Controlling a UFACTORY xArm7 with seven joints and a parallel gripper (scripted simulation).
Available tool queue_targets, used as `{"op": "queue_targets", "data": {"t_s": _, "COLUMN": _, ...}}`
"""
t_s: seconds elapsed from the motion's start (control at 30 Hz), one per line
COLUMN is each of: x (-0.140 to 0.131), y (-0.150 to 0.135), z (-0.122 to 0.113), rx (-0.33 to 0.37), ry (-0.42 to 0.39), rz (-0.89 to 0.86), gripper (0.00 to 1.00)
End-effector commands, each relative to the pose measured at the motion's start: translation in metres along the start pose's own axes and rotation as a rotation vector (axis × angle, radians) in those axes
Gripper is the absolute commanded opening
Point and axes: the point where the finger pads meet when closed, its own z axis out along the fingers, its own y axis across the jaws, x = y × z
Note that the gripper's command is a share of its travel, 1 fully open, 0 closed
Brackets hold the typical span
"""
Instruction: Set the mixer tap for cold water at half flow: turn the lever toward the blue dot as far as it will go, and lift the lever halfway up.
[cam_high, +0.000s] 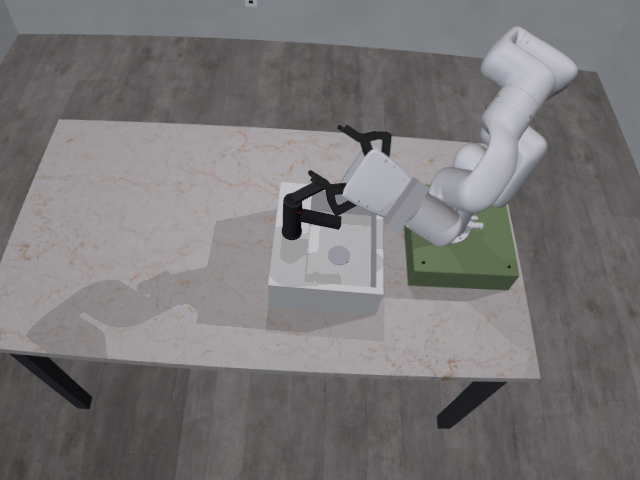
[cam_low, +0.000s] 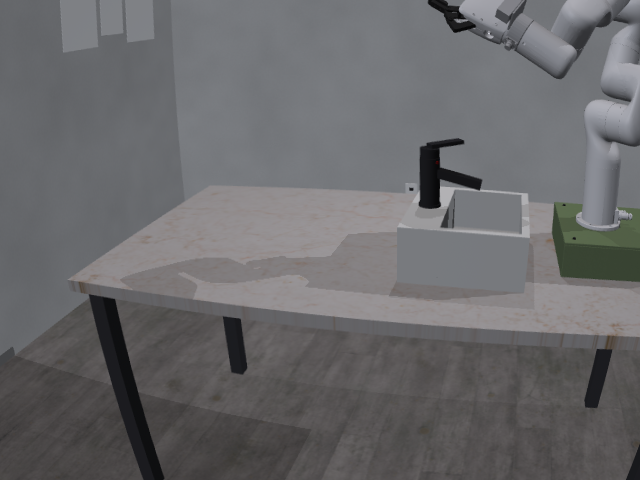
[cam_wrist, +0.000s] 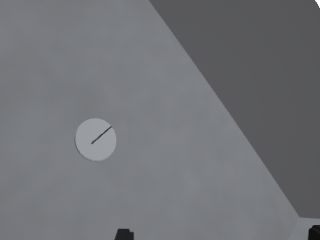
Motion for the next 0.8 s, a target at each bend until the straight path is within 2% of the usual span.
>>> {"op": "queue_targets", "data": {"t_s": 0.0, "x": -0.005, "y": 0.015, "z": 0.009, "rx": -0.017, "ry": -0.045, "rz": 0.011, "gripper": 1.0}}
{"op": "queue_targets", "data": {"t_s": 0.23, "x": -0.005, "y": 0.015, "z": 0.009, "rx": -0.017, "ry": -0.045, "rz": 0.011, "gripper": 1.0}}
{"op": "queue_targets", "data": {"t_s": 0.3, "x": -0.028, "y": 0.051, "z": 0.028, "rx": -0.041, "ry": -0.185, "rz": 0.045, "gripper": 1.0}}
{"op": "queue_targets", "data": {"t_s": 0.77, "x": -0.028, "y": 0.051, "z": 0.028, "rx": -0.041, "ry": -0.185, "rz": 0.045, "gripper": 1.0}}
